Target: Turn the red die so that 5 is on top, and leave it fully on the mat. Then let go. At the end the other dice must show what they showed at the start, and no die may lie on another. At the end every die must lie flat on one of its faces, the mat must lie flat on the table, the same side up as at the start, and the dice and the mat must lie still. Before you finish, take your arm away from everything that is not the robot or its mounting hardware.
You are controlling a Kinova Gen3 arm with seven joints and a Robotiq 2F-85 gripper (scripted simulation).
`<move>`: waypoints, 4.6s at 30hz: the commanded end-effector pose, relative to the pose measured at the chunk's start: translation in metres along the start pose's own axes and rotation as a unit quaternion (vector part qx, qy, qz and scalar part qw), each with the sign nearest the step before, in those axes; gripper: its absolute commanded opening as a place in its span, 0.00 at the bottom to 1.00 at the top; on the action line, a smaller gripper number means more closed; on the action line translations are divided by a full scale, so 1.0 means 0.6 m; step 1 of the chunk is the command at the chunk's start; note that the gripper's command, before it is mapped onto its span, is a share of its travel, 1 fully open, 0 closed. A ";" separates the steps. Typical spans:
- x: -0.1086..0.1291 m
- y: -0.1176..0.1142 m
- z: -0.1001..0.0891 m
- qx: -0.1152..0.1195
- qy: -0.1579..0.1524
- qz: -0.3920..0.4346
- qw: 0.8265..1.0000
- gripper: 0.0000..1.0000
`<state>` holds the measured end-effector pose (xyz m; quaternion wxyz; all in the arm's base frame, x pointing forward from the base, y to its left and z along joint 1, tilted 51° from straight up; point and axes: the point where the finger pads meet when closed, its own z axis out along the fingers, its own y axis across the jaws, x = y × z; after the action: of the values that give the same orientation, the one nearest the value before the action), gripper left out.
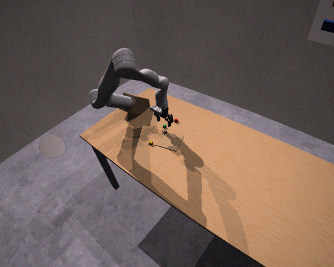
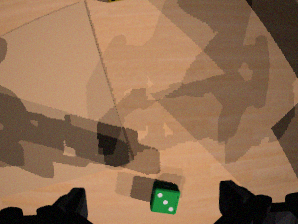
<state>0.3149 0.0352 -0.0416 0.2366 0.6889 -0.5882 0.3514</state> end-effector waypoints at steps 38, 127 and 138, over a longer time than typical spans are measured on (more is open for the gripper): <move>-0.110 0.023 0.008 0.001 0.011 -0.006 1.000 1.00; -0.266 -0.025 0.011 0.001 0.011 -0.006 1.000 1.00; -0.268 -0.024 -0.069 0.001 0.011 -0.006 1.000 1.00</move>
<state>0.3121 0.1517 -0.1507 0.2508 0.6870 -0.5807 0.3577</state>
